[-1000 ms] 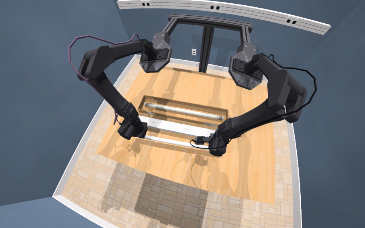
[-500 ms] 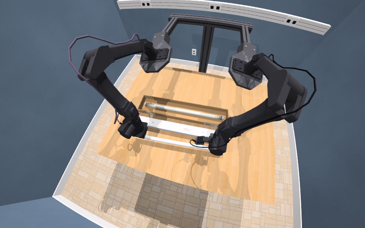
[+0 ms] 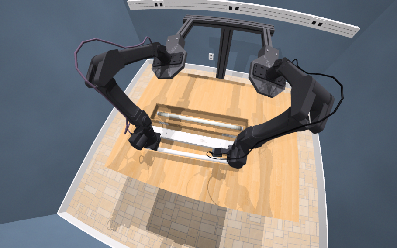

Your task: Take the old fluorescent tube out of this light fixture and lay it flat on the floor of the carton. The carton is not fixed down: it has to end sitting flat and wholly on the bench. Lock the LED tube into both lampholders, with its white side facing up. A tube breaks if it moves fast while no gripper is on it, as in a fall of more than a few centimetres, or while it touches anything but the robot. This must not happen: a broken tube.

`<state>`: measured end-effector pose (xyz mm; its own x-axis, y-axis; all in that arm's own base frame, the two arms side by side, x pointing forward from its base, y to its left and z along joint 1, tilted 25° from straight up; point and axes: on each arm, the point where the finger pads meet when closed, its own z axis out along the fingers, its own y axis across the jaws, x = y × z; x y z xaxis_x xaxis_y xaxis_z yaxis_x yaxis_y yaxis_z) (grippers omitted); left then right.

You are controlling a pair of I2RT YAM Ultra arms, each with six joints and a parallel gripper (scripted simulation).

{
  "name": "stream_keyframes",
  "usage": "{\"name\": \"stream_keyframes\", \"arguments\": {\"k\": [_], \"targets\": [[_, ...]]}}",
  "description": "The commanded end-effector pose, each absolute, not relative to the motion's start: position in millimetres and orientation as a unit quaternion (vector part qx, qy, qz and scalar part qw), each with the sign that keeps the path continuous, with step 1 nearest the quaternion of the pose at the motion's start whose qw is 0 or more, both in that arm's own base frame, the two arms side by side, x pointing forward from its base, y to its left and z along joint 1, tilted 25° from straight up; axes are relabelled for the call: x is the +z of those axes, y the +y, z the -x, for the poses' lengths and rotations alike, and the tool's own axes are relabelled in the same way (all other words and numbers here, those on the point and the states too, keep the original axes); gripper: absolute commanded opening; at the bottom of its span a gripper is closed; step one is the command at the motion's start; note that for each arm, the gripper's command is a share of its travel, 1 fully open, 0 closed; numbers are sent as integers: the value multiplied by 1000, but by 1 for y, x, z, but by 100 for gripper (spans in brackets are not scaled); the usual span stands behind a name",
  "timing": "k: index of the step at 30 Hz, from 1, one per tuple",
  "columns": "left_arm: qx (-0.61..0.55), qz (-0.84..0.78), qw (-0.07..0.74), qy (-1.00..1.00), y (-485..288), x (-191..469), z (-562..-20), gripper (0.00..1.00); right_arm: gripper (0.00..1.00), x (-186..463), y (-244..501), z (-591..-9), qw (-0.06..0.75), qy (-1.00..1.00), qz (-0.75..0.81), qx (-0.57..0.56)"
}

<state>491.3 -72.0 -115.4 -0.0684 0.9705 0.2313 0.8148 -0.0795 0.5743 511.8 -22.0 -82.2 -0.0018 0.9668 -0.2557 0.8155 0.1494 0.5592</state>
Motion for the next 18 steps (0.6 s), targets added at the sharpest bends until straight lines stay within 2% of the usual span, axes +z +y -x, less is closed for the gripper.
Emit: {"name": "stream_keyframes", "arguments": {"k": [1,18], "targets": [[312,-677,136,652,-80,-113,-490,11,11,-62,-24,-520,324,688,-632,146],[335,-673,159,641,-79,-118,-488,11,11,-58,-25,-522,351,681,-619,174]]}}
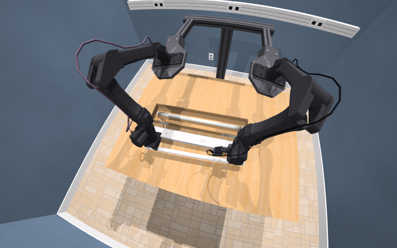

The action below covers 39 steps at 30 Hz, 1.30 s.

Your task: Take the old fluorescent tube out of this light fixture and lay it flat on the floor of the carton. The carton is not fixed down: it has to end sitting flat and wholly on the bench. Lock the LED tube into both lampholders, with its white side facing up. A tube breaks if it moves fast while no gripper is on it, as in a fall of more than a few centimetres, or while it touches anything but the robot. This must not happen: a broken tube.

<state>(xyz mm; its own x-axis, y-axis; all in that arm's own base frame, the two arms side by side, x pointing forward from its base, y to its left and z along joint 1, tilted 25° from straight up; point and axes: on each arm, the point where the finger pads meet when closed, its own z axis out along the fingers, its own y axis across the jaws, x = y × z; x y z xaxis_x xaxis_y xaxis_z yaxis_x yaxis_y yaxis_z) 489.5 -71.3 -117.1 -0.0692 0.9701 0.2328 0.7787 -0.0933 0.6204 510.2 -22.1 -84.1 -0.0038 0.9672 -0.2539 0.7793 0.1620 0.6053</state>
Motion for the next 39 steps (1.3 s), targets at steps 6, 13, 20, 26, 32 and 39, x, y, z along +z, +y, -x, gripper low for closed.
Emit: {"name": "stream_keyframes", "arguments": {"k": [6,13,20,26,32,39], "targets": [[332,-676,153,640,-78,-124,-482,11,11,-62,-24,-518,350,683,-619,170],[343,-672,164,636,-78,-122,-485,11,11,-85,-24,-511,340,688,-618,169],[345,-673,164,633,-77,-124,-481,11,11,-80,-24,-512,351,685,-614,173],[352,-667,178,632,-81,-112,-491,11,11,-66,-24,-514,361,679,-612,182],[354,-668,177,630,-78,-117,-484,11,11,-90,-26,-507,350,685,-614,174],[362,-659,186,633,-74,-111,-493,11,11,-74,-23,-517,364,679,-609,187]]}}
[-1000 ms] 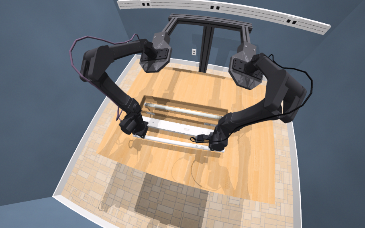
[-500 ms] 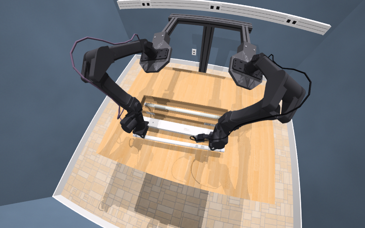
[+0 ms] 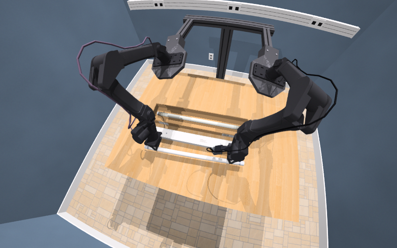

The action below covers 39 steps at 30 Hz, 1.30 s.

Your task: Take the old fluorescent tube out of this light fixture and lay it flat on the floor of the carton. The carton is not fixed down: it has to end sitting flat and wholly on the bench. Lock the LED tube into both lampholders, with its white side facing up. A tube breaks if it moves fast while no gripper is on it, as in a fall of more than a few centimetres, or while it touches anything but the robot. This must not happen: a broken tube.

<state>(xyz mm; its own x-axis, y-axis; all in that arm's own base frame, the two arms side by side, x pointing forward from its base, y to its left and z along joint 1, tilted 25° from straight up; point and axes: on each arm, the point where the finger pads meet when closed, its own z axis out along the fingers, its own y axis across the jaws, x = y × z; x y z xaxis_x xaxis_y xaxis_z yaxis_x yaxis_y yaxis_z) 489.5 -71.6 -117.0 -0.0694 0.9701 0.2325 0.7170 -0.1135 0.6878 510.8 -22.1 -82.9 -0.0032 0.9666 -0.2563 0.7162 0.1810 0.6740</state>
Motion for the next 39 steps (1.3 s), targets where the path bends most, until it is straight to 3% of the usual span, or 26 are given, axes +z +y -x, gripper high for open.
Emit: {"name": "stream_keyframes", "arguments": {"k": [1,7,11,18,39], "targets": [[358,-664,181,631,-76,-116,-487,11,11,-83,-26,-509,357,683,-612,179],[361,-665,184,628,-78,-118,-486,11,11,-59,-21,-525,379,674,-601,204],[364,-665,187,625,-79,-118,-485,11,11,-88,-26,-508,360,682,-608,188],[374,-650,201,630,-75,-105,-503,11,11,-60,-20,-530,384,671,-599,208],[370,-650,194,635,-65,-122,-504,11,11,-84,-26,-528,376,675,-603,197]]}}
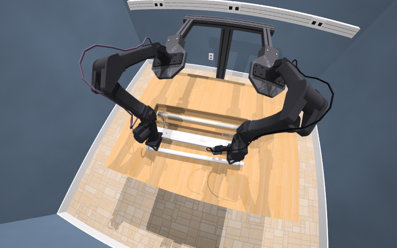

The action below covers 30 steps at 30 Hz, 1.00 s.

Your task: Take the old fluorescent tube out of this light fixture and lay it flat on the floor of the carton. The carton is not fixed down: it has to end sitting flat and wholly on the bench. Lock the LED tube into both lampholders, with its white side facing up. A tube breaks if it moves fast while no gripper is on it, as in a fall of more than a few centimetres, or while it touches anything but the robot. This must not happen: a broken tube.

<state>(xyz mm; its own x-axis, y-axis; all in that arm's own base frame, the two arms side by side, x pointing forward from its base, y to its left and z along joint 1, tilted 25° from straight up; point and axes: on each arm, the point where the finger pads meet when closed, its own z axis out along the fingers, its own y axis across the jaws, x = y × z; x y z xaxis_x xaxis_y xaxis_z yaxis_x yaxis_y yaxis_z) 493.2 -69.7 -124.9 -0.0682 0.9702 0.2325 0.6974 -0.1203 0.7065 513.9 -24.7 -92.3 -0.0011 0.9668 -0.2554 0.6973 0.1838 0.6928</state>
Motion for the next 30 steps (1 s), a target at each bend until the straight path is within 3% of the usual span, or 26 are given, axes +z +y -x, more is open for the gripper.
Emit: {"name": "stream_keyframes", "arguments": {"k": [1,30], "targets": [[370,-650,198,633,-67,-122,-504,11,11,-84,-27,-528,376,675,-604,197],[358,-669,178,627,-72,-147,-495,11,11,-82,-29,-540,386,669,-601,206]]}}
